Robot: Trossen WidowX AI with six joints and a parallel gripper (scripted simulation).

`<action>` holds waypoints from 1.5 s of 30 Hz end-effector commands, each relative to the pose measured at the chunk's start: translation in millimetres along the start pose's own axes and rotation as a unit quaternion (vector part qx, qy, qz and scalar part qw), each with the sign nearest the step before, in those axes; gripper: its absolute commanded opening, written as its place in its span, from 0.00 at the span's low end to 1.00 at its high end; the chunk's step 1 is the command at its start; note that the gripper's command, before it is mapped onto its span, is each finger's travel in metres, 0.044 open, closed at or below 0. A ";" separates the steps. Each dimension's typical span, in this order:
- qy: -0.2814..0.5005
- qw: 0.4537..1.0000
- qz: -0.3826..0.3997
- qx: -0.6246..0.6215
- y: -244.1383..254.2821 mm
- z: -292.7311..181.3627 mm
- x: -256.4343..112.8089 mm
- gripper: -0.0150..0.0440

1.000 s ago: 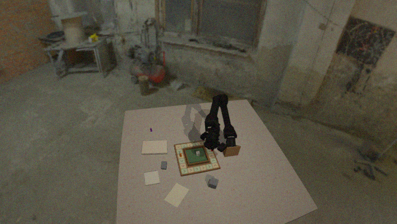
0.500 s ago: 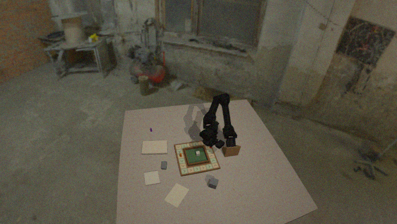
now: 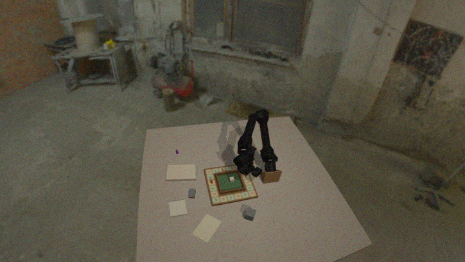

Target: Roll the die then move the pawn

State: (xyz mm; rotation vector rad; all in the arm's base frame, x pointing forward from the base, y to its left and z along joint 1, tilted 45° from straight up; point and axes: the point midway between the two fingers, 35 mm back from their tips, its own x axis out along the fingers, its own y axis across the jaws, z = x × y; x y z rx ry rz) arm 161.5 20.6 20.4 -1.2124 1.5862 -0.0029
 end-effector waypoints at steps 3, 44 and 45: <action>0.001 1.000 -0.003 -0.003 0.0 -1.1 5.8 0.25; 0.000 0.968 -0.002 0.250 13.2 16.3 -109.4 1.00; 0.000 0.968 -0.002 0.250 13.2 16.3 -109.4 1.00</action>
